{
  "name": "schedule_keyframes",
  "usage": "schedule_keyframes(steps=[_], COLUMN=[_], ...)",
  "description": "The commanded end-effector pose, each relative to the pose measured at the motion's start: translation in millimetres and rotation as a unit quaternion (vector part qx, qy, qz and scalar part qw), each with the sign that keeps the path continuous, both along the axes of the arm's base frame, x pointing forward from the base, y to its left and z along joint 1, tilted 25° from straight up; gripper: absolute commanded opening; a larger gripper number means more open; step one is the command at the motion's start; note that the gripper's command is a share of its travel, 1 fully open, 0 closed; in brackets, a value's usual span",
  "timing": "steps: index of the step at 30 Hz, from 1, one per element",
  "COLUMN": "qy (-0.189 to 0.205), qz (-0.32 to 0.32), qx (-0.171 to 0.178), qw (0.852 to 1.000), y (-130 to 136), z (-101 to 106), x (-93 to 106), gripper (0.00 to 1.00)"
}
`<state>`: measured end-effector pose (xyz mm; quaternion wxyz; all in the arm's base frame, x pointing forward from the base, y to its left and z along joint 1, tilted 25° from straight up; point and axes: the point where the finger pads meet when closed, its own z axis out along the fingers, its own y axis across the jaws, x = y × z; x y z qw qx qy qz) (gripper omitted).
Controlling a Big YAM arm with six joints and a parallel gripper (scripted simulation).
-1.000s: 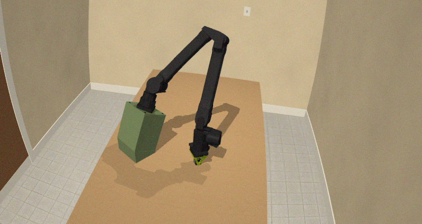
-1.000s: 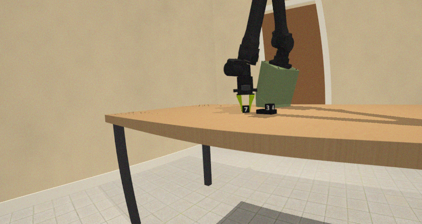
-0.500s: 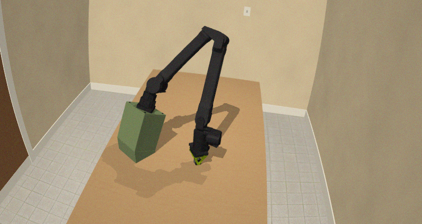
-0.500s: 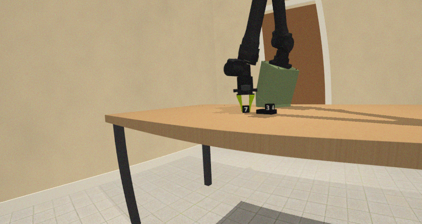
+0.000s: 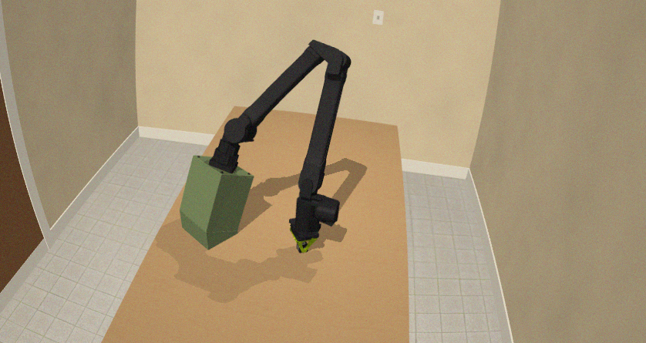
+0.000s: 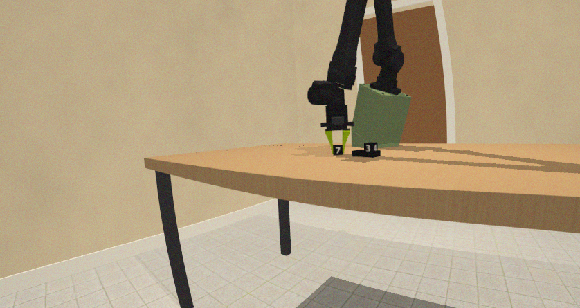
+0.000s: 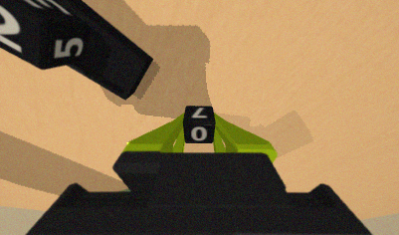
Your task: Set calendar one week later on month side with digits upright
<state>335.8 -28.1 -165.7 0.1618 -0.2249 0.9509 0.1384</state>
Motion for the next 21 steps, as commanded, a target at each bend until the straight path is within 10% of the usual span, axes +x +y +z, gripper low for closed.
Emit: schedule_keyframes(steps=[1, 21], qy=[-0.002, -0.002], qz=[0.003, 0.003], qx=[-0.001, -0.001], qw=[1.000, 1.000], y=[3.3, 3.3], z=[-2.3, -2.3], x=[4.5, 4.5], gripper=[0.25, 0.36])
